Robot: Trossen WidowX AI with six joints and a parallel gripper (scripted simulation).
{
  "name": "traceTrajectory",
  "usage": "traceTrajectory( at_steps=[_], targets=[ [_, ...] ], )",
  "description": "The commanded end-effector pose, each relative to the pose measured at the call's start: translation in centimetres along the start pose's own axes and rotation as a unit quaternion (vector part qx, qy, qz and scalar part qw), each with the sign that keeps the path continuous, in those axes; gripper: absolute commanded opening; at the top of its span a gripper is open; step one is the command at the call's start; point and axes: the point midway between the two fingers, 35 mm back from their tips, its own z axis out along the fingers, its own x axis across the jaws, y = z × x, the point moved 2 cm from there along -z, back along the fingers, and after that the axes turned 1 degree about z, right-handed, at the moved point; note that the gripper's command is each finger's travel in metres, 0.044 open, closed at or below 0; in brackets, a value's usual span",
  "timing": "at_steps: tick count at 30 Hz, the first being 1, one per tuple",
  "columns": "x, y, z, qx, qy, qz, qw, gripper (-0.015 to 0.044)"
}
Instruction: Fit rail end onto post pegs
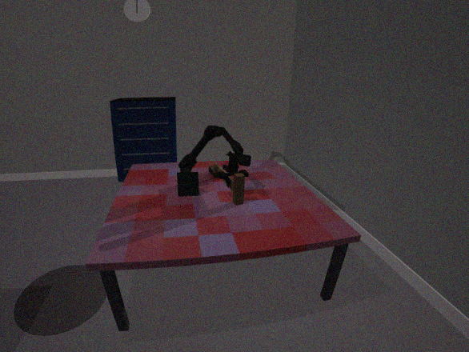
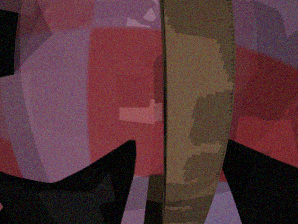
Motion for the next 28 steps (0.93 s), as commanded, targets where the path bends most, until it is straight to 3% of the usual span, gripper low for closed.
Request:
traceTrajectory(
  at_steps=[1, 4, 9, 14, 28],
  targets=[
    [0.0, 0.0, 0.0, 0.000, 0.000, 0.000, 1.000, 0.0367],
    [0.0, 0.0, 0.0, 0.000, 0.000, 0.000, 1.000, 0.0440],
    [0.0, 0.2, -0.2, 0.000, -0.001, 0.000, 1.000, 0.0440],
    [0.1, 3.1, -3.0, 0.004, -0.004, -0.001, 1.000, 0.0440],
    [0.1, 3.1, -3.0, 0.004, -0.004, -0.001, 1.000, 0.0440]
  ],
)
